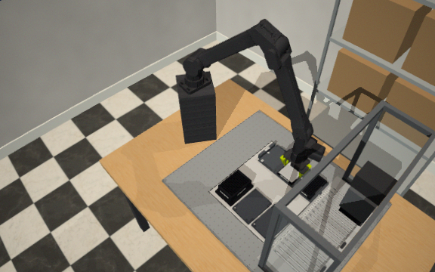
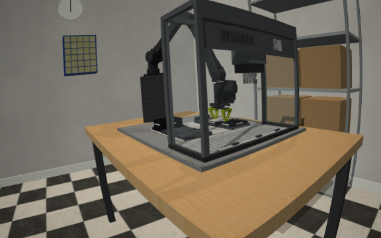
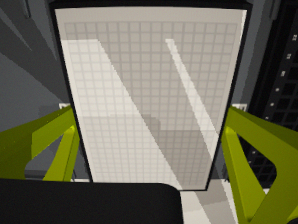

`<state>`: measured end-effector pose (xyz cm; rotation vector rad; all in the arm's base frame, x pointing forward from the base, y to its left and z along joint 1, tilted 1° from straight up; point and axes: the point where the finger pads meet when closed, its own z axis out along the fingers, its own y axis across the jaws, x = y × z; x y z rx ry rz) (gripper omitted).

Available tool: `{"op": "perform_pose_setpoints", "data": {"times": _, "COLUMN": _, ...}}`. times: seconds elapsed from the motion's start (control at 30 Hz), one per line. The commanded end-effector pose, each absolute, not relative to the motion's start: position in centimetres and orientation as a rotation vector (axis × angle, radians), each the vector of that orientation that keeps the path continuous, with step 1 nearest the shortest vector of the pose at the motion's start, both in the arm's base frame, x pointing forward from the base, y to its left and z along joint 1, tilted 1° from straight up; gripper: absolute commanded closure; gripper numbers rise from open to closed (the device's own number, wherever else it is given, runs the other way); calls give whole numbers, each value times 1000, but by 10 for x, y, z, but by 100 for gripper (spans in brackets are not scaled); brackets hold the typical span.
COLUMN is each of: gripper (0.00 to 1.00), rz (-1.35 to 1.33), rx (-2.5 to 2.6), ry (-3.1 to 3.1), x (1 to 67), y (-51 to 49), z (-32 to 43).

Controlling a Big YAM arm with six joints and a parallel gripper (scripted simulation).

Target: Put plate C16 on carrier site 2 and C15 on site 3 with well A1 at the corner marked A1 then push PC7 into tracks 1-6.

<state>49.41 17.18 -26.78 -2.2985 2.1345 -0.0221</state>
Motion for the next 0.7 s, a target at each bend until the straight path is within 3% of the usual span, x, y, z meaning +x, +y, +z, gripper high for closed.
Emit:
{"op": "perform_pose_setpoints", "data": {"times": 0.0, "gripper": 100, "rz": -45, "rx": -2278, "ry": 2113, "x": 509, "y": 177, "z": -258}}
{"op": "perform_pose_setpoints", "data": {"times": 0.27, "gripper": 100, "rz": -45, "rx": -2278, "ry": 2113, "x": 509, "y": 177, "z": -258}}
{"op": "perform_pose_setpoints", "data": {"times": 0.3, "gripper": 4, "rz": -45, "rx": -2278, "ry": 2113, "x": 509, "y": 177, "z": -258}}
{"op": "perform_pose_setpoints", "data": {"times": 0.67, "gripper": 4, "rz": -45, "rx": -2278, "ry": 2113, "x": 509, "y": 177, "z": -258}}
